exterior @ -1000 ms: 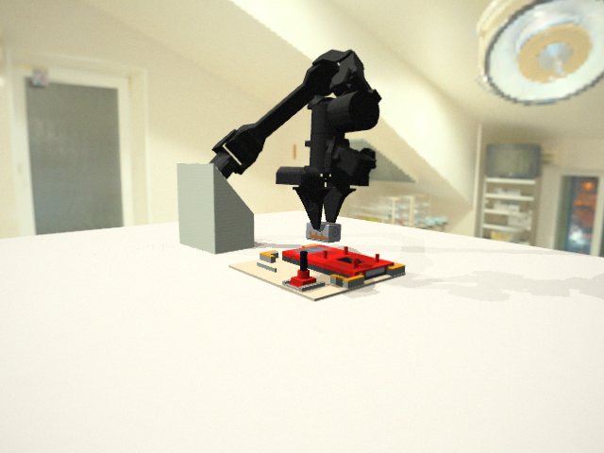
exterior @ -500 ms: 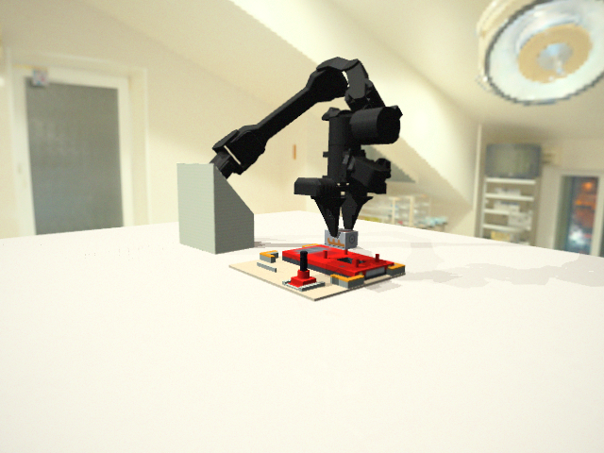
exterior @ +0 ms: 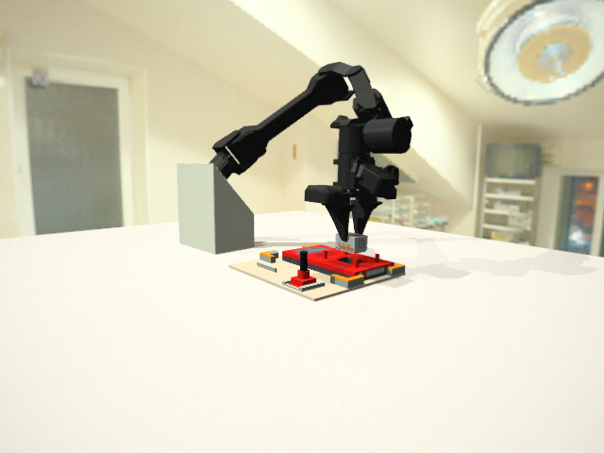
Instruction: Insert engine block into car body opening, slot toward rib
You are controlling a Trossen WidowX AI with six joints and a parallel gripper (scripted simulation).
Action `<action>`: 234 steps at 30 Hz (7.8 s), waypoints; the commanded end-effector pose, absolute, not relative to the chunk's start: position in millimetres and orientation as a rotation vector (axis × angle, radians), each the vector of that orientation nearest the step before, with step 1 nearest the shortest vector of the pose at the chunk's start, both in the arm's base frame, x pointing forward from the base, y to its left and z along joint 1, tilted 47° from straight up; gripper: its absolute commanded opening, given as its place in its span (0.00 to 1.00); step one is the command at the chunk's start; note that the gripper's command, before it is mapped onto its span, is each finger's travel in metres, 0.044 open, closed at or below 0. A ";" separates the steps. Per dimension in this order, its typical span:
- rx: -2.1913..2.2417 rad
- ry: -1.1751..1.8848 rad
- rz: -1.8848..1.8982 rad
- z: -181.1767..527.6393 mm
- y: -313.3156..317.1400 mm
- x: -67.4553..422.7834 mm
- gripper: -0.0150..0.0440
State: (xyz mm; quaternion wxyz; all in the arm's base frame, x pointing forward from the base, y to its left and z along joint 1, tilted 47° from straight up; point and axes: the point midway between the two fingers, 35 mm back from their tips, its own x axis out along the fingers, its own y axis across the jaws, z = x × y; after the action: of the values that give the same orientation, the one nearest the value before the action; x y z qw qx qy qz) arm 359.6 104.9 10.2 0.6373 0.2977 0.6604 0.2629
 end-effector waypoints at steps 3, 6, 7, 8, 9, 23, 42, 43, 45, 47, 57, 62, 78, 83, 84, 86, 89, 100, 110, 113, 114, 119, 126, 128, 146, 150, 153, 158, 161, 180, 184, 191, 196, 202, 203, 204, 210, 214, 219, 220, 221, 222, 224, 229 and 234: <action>0.691 1.507 0.596 12.4 105.7 359.7 0.53; 0.691 1.507 0.596 12.4 105.7 359.7 0.53; 0.691 1.507 0.596 12.4 105.7 359.7 0.53; 0.688 1.506 0.598 12.4 105.7 359.7 0.53; 0.685 1.504 0.601 12.3 105.7 359.6 0.53; 0.682 1.503 0.604 12.3 105.7 359.5 0.53; 0.697 1.510 0.589 13.1 106.3 358.9 0.53; 0.702 1.513 0.585 12.8 106.6 358.8 0.53; 0.704 1.514 0.583 12.1 107.3 358.8 0.53; 0.697 1.511 0.589 11.8 107.7 358.8 0.53; 0.672 1.498 0.613 10.5 109.1 358.6 0.53; 0.677 1.500 0.609 10.0 109.7 358.6 0.53; 0.688 1.506 0.599 8.6 111.1 358.6 0.53; 0.688 1.505 0.599 8.2 111.5 358.6 0.53; 0.688 1.505 0.599 8.1 111.5 358.5 0.53; 0.688 1.505 0.599 8.0 111.7 358.5 0.53; 0.688 1.505 0.599 7.7 112.0 358.5 0.53; 0.688 1.505 0.599 6.9 112.9 358.5 0.53; 0.688 1.505 0.599 6.1 113.8 358.4 0.53; 0.688 1.505 0.599 5.8 114.0 358.4 0.53; 0.688 1.505 0.599 5.7 114.1 358.4 0.53; 0.688 1.506 0.599 5.3 114.5 358.4 0.53; 0.688 1.505 0.599 4.8 115.1 358.4 0.53; 0.688 1.505 0.599 4.7 115.3 358.4 0.53; 0.688 1.505 0.599 3.3 116.8 358.3 0.53; 0.688 1.505 0.599 3.0 117.2 358.3 0.53; 0.688 1.505 0.599 2.7 117.4 358.3 0.53; 0.688 1.505 0.599 2.4 117.8 358.3 0.53; 0.688 1.505 0.599 2.1 118.1 358.3 0.53; 0.688 1.505 0.599 0.6 119.7 358.2 0.53; 0.688 1.505 0.599 0.3 120.0 358.1 0.53; 0.688 1.506 0.599 -0.3 120.6 358.0 0.53; 0.688 1.505 0.599 -0.7 121.0 358.0 0.53; 0.688 1.506 0.599 -1.1 121.5 358.0 0.53; 0.688 1.505 0.599 -1.2 121.6 358.1 0.53; 0.688 1.506 0.599 -1.3 121.7 358.1 0.53; 0.689 1.506 0.599 -1.7 122.1 358.1 0.53; 0.688 1.506 0.599 -2.0 122.5 358.1 0.53; 0.688 1.506 0.599 -2.4 122.9 358.2 0.53; 0.688 1.506 0.599 -2.5 123.0 358.2 0.53; 0.688 1.506 0.599 -2.5 123.0 358.1 0.53; 0.688 1.506 0.599 -2.6 123.1 358.1 0.53; 0.689 1.506 0.599 -2.8 123.3 358.1 0.53; 0.689 1.506 0.599 -3.1 123.7 358.1 0.53; 0.689 1.506 0.599 -3.5 124.1 358.2 0.53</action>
State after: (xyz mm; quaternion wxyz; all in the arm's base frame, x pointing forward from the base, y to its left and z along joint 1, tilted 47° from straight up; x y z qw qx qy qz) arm 358.5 123.2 -2.7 0.6391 0.2982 0.6584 0.2630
